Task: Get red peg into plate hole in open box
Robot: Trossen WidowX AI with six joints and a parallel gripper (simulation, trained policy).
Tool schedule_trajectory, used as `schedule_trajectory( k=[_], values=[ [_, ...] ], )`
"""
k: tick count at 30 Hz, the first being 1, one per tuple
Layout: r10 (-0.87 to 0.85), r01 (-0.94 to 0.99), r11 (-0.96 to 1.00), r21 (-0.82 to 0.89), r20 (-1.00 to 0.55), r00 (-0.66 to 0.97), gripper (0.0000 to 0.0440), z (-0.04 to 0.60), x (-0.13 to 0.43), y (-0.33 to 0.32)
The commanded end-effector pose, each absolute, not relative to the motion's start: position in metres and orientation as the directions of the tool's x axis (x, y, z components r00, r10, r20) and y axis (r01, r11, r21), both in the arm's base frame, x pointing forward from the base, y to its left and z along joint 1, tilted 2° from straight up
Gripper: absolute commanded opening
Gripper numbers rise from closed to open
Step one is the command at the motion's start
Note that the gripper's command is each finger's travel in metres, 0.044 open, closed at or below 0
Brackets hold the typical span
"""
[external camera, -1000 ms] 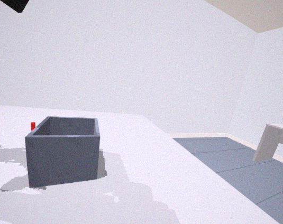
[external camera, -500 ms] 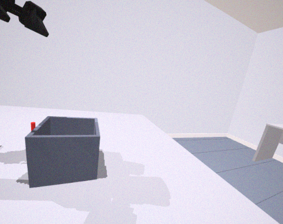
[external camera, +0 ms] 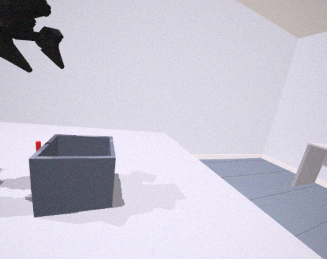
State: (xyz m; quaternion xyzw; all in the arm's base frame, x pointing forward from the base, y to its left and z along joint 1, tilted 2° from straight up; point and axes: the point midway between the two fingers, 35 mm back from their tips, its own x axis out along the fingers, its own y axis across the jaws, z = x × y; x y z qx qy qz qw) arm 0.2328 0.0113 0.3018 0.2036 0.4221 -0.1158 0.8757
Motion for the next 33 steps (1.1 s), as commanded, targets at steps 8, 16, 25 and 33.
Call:
schedule_trajectory(
  k=[8, 16, 25, 33],
  values=[
    [0.080, 0.461, 0.833, 0.307, -0.890, 0.449, 0.0440, 0.263, 0.223, 0.043],
    [0.139, 0.562, 0.774, 0.292, -0.944, 0.299, 0.0439, 0.235, 0.211, 0.065],
    [0.170, 0.681, 0.699, 0.219, -0.975, 0.140, 0.0437, 0.205, 0.195, 0.085],
    [0.170, 0.770, 0.625, 0.127, -0.985, 0.025, 0.0437, 0.180, 0.182, 0.100]
  ],
)
